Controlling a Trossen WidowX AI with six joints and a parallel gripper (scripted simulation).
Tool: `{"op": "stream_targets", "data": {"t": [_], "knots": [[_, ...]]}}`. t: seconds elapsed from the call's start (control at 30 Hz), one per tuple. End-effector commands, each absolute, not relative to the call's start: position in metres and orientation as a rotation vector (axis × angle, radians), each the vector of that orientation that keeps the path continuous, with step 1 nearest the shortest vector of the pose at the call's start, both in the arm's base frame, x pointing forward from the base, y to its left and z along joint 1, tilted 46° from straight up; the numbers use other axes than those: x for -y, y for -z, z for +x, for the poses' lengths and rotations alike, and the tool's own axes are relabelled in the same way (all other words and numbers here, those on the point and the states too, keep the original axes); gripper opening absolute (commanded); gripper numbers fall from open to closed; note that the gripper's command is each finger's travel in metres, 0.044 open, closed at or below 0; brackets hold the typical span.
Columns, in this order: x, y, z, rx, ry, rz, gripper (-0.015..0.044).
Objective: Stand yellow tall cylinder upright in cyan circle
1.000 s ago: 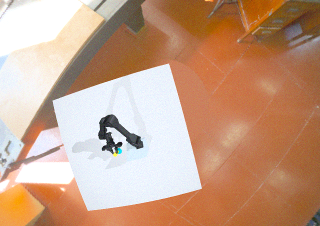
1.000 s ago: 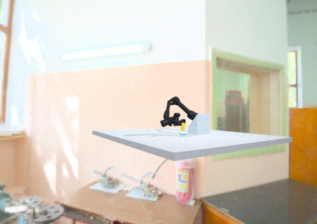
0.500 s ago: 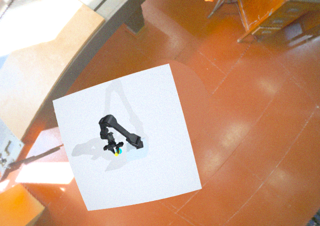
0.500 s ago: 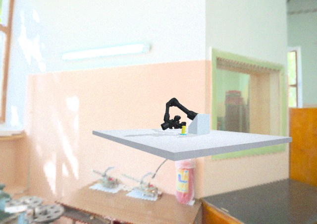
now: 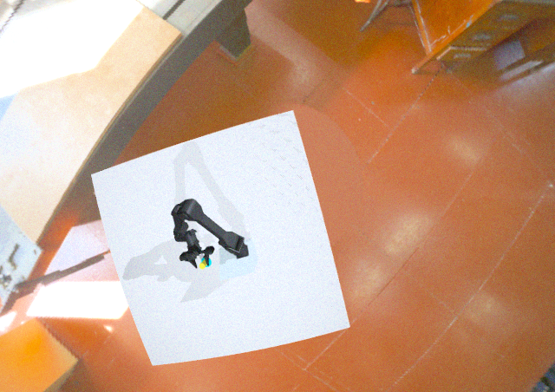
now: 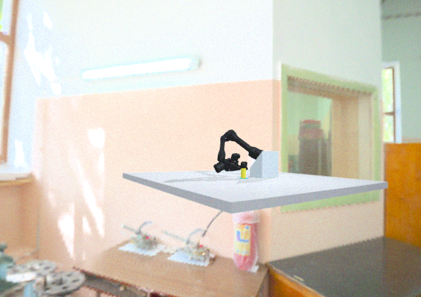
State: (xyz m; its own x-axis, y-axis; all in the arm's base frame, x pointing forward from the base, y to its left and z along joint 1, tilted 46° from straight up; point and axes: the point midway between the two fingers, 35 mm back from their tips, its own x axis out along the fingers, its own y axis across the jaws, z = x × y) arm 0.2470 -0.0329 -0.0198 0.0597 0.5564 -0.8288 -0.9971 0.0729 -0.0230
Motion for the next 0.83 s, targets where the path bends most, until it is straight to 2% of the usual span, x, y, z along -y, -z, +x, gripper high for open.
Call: {"op": "stream_targets", "data": {"t": [0.0, 0.63, 0.8], "knots": [[0.033, 0.02, 0.247, -0.763, -1.358, -0.748, 0.04], [-0.024, -0.044, 0.249, -0.753, -1.365, -0.754, 0.04], [-0.033, -0.032, 0.241, -1.017, -1.405, -0.769, 0.04]]}}
